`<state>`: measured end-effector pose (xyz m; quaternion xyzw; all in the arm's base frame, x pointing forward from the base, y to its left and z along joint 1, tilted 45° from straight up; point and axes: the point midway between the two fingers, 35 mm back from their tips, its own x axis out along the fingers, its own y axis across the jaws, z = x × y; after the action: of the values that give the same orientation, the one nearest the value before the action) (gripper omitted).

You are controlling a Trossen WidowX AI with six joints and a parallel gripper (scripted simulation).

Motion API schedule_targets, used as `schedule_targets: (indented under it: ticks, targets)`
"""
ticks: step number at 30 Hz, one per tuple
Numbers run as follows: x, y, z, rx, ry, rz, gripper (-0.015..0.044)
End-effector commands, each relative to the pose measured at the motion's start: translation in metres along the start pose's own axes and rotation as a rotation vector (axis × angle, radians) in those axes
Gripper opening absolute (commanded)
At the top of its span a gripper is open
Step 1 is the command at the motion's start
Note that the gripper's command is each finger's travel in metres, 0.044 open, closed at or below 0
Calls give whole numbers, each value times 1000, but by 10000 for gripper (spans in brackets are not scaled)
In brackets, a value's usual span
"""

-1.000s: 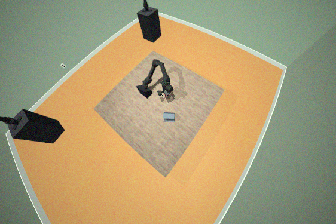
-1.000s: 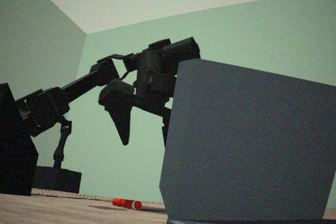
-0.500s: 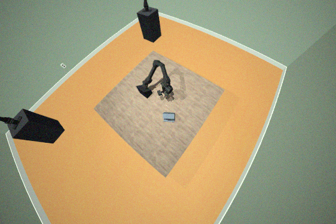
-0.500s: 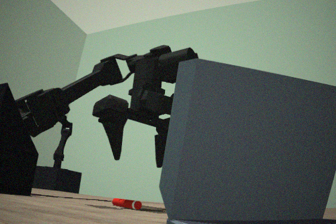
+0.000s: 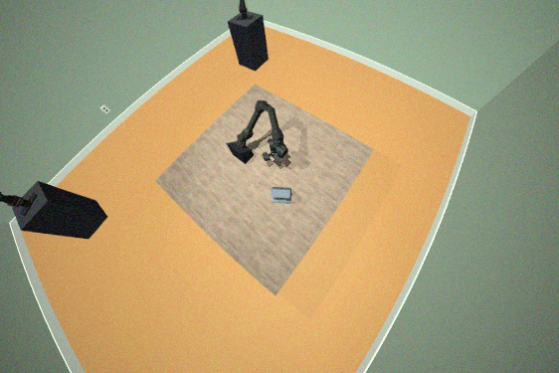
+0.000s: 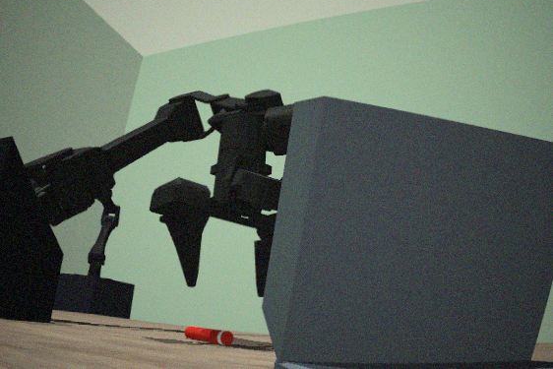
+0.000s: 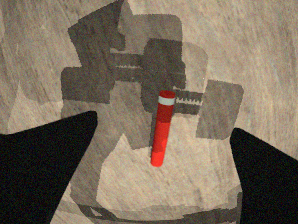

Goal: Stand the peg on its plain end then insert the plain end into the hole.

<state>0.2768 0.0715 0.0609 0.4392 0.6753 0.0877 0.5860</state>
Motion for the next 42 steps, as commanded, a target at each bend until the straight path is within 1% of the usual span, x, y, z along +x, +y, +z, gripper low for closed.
schedule_targets:
  ticks: [1, 28, 40, 41, 42]
  targets:
    - [9, -1, -1, 11, 11, 2, 440]
    - [49, -1, -5, 11, 15, 8, 440]
    - [49, -1, -5, 11, 15, 8, 125]
    - [49, -1, -5, 11, 15, 8, 110]
    - [49, -1, -5, 11, 15, 8, 110]
